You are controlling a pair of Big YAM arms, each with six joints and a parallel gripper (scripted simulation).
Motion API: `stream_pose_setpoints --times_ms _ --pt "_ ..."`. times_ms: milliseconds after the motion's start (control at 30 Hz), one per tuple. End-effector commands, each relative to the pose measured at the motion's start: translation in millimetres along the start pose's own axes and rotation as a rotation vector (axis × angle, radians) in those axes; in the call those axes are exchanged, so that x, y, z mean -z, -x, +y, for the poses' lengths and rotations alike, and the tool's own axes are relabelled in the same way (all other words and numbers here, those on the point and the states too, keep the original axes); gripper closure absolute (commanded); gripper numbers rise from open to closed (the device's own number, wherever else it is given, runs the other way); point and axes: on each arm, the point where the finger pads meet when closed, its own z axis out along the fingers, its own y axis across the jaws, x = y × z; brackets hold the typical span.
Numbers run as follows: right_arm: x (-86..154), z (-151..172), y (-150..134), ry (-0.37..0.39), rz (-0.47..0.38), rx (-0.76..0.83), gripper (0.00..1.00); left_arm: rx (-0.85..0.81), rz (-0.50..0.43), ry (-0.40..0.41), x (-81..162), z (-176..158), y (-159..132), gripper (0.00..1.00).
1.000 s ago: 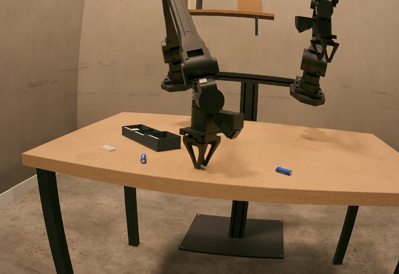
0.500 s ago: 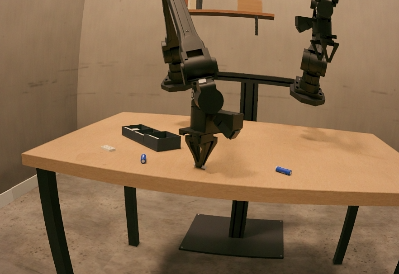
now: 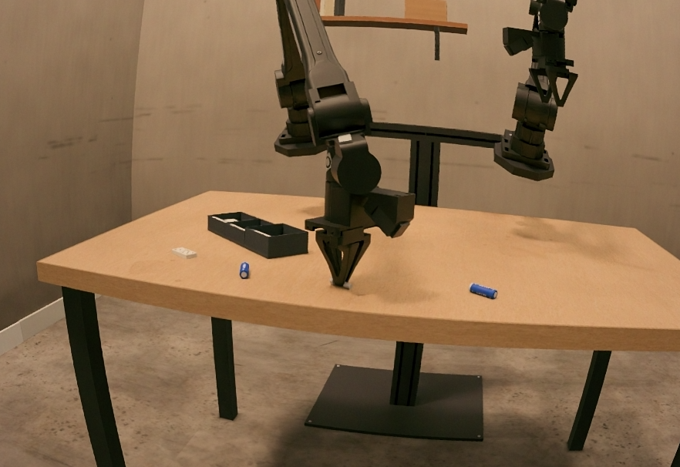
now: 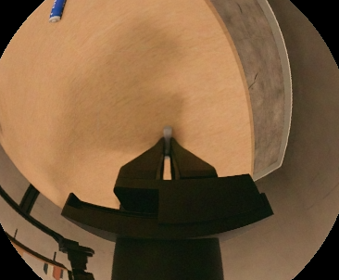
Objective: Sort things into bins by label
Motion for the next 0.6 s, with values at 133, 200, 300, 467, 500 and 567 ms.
stream_pose_setpoints --times_ms 133,200,300,467,500,567 --pt "-1.1 -21.6 10.7 -0.024 -0.028 -0.012 1.0 0.009 -0.022 0.067 29.8 14.7 -1.5 0.0" --pt "-1.3 -21.6 10.7 -0.024 -0.028 -0.012 1.0 0.009 -0.022 0.067 29.8 14.7 -1.5 0.0" --pt "-1.3 -21.8 10.7 -0.024 -0.028 -0.012 1.0 0.009 -0.022 0.067 29.8 14.7 -1.5 0.0" --pt "33.5 -25.0 17.6 -0.037 -0.048 -0.021 1.0 0.009 -0.022 0.067 29.8 14.7 -1.5 0.0" --pt "37.9 -22.0 20.4 -0.037 -0.051 -0.02 1.0 0.009 -0.022 0.067 29.8 14.7 -1.5 0.0" --pt "43.4 -14.9 20.1 -0.031 -0.047 -0.01 1.0 0.009 -0.022 0.067 29.8 14.7 -1.5 0.0"
